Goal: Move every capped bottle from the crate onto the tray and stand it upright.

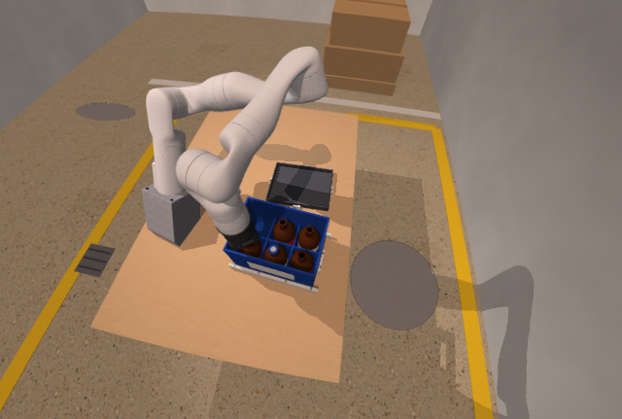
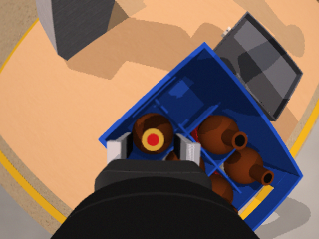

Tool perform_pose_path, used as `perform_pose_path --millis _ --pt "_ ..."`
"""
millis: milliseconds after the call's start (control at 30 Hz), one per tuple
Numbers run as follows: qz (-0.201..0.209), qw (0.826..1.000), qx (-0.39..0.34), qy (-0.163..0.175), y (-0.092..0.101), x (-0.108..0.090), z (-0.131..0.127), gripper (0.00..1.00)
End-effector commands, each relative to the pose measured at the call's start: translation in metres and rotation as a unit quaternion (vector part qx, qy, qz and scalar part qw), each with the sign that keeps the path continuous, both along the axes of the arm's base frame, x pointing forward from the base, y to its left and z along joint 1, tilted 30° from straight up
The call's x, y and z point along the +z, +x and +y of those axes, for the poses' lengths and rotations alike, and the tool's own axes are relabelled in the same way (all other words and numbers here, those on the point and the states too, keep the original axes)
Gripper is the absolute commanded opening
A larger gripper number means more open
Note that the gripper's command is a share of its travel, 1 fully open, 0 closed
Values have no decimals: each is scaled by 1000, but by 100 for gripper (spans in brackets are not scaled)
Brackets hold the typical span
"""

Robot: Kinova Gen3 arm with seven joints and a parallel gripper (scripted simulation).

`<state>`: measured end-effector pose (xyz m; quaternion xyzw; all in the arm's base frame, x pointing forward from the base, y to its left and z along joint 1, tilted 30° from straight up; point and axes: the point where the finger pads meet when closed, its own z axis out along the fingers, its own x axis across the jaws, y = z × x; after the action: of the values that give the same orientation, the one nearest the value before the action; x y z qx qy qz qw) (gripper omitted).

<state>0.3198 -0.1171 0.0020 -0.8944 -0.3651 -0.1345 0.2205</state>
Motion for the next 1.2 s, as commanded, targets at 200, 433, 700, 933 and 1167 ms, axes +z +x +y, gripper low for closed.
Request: perform_pose_path --millis 200,433,700,933,1167 --pt "1 1000 0 0 0 -10 6 100" --pt "0 1000 0 0 2 -15 8 100" --pt "1 1000 0 0 2 -24 14 100" --pt "0 1000 0 0 2 -28 16 100" --pt "1 1000 0 0 2 -33 19 100"
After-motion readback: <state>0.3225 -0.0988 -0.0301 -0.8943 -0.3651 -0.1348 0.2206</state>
